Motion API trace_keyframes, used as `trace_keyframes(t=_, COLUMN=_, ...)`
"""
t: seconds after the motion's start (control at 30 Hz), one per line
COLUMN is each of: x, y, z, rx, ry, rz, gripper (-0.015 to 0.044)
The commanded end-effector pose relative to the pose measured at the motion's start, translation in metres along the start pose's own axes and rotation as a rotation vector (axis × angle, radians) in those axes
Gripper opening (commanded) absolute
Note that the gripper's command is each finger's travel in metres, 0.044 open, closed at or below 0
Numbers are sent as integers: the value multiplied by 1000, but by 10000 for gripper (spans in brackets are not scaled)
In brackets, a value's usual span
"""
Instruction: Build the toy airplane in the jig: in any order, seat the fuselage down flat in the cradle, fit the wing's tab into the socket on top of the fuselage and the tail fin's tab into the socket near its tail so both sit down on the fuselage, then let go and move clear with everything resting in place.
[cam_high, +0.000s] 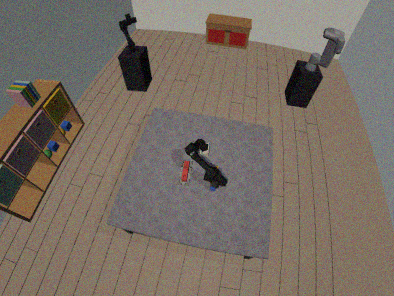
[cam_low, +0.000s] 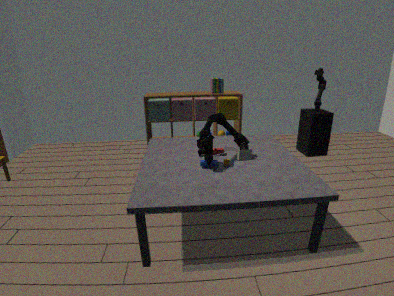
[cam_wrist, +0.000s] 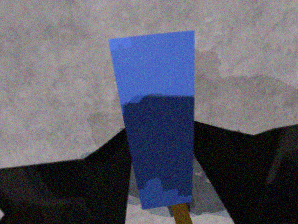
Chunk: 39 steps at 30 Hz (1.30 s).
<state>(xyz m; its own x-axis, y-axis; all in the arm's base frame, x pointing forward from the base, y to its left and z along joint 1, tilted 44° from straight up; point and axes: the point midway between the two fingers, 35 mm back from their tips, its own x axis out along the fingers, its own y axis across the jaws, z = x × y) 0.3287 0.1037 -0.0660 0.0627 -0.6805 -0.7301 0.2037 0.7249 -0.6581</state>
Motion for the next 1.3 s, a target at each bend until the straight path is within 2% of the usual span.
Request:
trace_keyframes(t=0.0, x=-10, y=0, z=2, rx=13, ry=9, rz=15, gripper=0)
trace_keyframes(t=1.13, x=-119, y=2, z=0, rx=0, ry=-3, rz=6, gripper=0)
trace_keyframes(t=1.27, x=-124, y=2, z=-1, rx=-1, ry=-4, rz=4, gripper=0)
